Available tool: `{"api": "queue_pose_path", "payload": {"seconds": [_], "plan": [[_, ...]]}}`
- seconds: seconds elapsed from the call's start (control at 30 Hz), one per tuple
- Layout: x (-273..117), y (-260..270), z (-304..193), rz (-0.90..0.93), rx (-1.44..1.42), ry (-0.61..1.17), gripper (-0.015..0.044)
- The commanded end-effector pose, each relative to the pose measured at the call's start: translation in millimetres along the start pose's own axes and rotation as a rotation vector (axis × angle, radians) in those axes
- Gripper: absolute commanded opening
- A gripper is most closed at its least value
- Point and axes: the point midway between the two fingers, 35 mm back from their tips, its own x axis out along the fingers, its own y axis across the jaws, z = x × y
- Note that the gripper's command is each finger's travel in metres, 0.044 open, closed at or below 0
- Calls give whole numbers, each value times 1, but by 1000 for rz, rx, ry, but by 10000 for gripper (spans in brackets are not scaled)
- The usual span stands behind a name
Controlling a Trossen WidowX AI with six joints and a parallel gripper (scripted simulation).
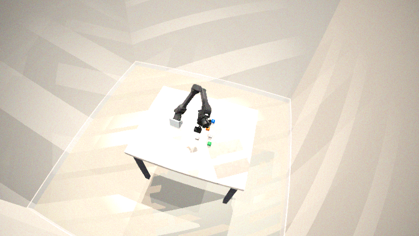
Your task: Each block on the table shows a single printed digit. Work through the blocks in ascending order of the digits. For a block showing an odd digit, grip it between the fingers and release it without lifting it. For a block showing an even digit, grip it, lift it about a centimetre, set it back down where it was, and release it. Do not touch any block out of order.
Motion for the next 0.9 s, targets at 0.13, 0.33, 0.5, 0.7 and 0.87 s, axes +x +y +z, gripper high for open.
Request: {"api": "queue_pose_path", "payload": {"seconds": [0.13,0.33,0.5,0.7,0.87], "plan": [[-1,96,39,0,-36,-8,400],[-1,96,39,0,-36,-8,400],[-1,96,39,0,-36,-8,400],[-1,96,39,0,-36,-8,400],[-1,103,35,0,-35,-8,400]]}}
